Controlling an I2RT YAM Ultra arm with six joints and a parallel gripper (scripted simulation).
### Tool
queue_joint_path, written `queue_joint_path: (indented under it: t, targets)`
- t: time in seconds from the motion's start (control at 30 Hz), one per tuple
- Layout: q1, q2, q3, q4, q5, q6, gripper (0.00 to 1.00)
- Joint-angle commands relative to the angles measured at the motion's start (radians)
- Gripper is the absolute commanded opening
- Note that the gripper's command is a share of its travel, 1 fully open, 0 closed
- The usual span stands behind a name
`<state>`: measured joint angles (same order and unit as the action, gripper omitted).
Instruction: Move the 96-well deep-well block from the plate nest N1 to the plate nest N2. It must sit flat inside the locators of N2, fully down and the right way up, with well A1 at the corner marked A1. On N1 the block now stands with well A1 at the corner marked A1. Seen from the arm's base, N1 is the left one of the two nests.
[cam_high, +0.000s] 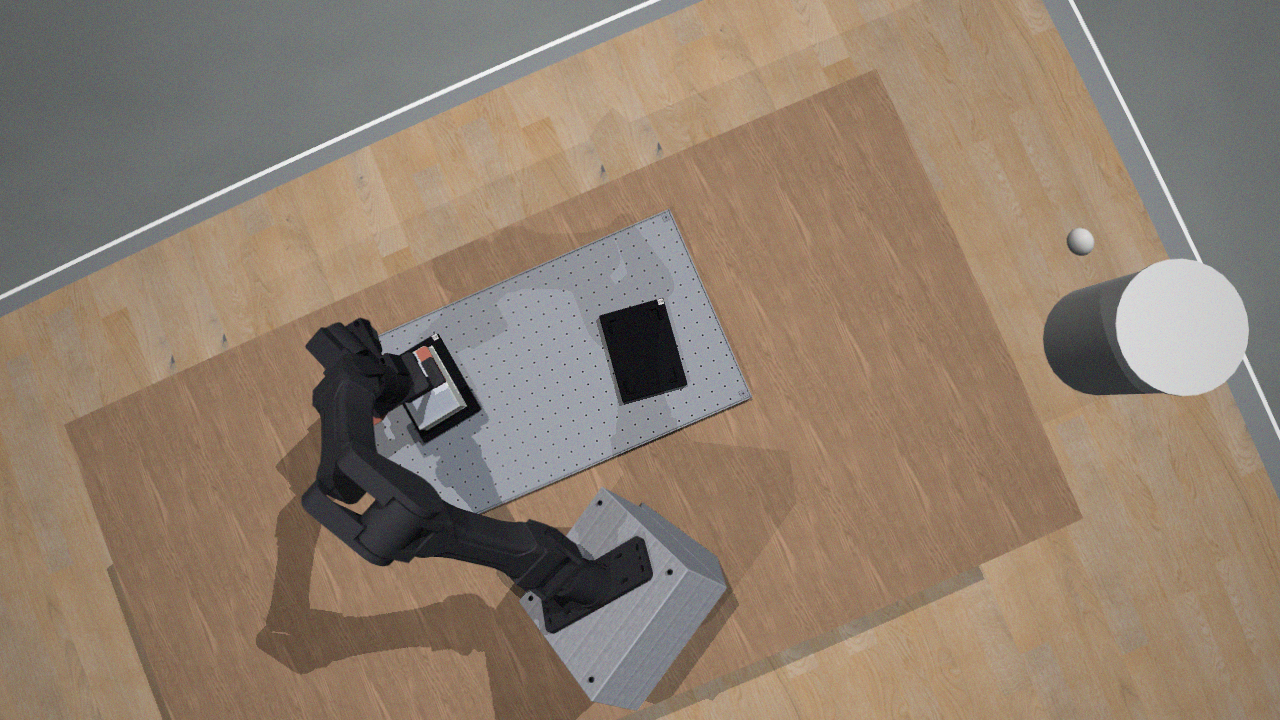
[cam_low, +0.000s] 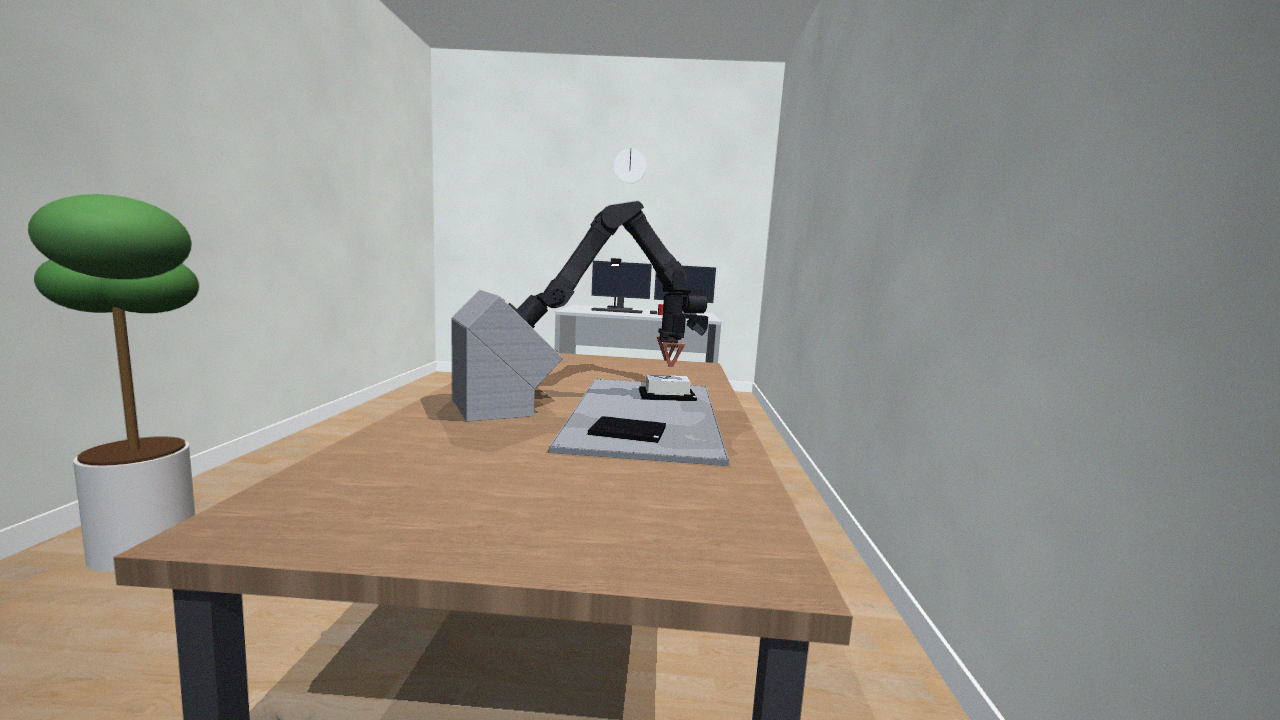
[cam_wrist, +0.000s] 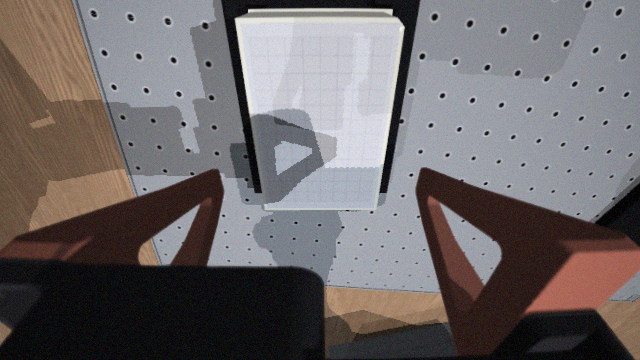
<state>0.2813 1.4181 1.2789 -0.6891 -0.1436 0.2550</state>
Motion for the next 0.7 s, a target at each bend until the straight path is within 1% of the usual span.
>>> queue_joint_path:
  t: [0.0,0.6,0.67]
  targets:
    - [-0.001,-0.011,0.005,0.000,0.004,0.002,1.00]
    - [-0.001,-0.011,0.005,0.000,0.004,0.002,1.00]
    - [0.000,-0.003,0.002,0.011,0.005,0.003,1.00]
